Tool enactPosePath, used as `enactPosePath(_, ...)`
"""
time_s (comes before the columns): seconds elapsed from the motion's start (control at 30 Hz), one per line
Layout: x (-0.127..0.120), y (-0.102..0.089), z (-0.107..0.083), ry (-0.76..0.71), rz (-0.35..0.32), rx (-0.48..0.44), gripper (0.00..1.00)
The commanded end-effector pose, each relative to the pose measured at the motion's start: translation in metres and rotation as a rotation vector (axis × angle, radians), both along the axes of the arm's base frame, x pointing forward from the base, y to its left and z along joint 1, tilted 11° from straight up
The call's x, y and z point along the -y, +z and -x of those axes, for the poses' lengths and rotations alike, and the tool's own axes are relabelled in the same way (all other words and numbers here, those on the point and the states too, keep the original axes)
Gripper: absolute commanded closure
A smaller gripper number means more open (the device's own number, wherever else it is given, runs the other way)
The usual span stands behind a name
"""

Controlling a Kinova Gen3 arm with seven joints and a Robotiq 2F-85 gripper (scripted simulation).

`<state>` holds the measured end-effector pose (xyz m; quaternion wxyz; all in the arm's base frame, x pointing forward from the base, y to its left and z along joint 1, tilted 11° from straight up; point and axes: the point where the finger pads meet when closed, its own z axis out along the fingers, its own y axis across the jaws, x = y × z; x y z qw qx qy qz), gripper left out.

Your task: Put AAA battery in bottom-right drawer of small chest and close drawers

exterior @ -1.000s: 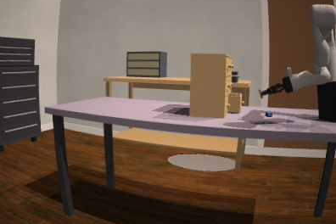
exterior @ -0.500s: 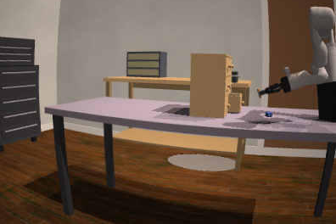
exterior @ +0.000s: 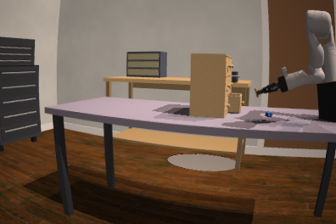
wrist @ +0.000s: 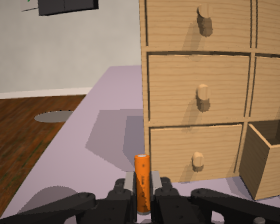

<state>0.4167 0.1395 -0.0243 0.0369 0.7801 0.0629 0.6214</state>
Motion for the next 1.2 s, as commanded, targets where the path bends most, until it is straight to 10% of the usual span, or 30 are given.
enactPosePath(0.0,0.006,0.001,-0.003,-0.005,0.005,0.001,0.95)
enactPosePath(1.17,0.053,0.011,-0.036,-0.005,0.005,0.001,0.95)
